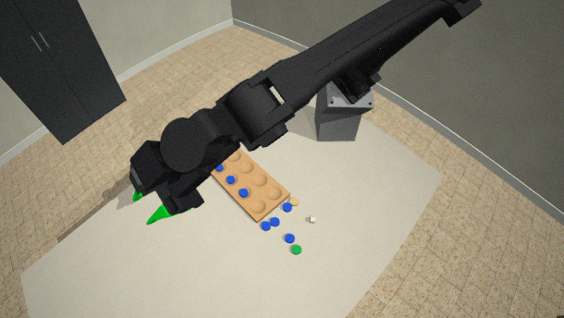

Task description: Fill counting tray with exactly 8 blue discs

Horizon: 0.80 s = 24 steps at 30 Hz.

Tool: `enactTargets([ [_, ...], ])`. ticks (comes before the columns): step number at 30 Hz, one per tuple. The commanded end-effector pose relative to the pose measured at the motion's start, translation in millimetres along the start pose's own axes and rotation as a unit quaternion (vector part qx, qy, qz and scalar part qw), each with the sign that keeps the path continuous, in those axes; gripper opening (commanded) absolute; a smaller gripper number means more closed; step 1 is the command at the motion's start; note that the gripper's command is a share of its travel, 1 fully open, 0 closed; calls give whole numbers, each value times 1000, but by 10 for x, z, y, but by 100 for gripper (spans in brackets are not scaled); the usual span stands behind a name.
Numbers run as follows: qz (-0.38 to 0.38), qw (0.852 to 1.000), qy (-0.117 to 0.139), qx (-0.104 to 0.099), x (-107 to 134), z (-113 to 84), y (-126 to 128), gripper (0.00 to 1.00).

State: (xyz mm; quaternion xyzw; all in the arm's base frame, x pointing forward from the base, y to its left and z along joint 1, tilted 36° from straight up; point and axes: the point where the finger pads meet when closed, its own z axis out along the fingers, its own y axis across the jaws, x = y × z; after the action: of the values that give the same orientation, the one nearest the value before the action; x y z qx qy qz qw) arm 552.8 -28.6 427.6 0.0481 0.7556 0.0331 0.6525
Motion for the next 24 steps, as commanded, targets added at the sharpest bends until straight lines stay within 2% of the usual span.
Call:
enactTargets([
  [1,-37,997,-70,-15,-600,-307,264,46],
  [6,-37,997,-64,-15,-574,-304,264,46],
  [7,-58,992,-109,-15,-874,-571,407,46],
  [11,-58,993,-106,-16,-862,-568,409,46],
  [12,-101,994,-30,-39,-184,-255,546,46],
  [19,-100,994,-36,-30,-233,-254,476,46],
  [20,-144,987,11,-67,223,-122,717,46],
  [24,-144,987,11,-64,221,-121,706,46],
])
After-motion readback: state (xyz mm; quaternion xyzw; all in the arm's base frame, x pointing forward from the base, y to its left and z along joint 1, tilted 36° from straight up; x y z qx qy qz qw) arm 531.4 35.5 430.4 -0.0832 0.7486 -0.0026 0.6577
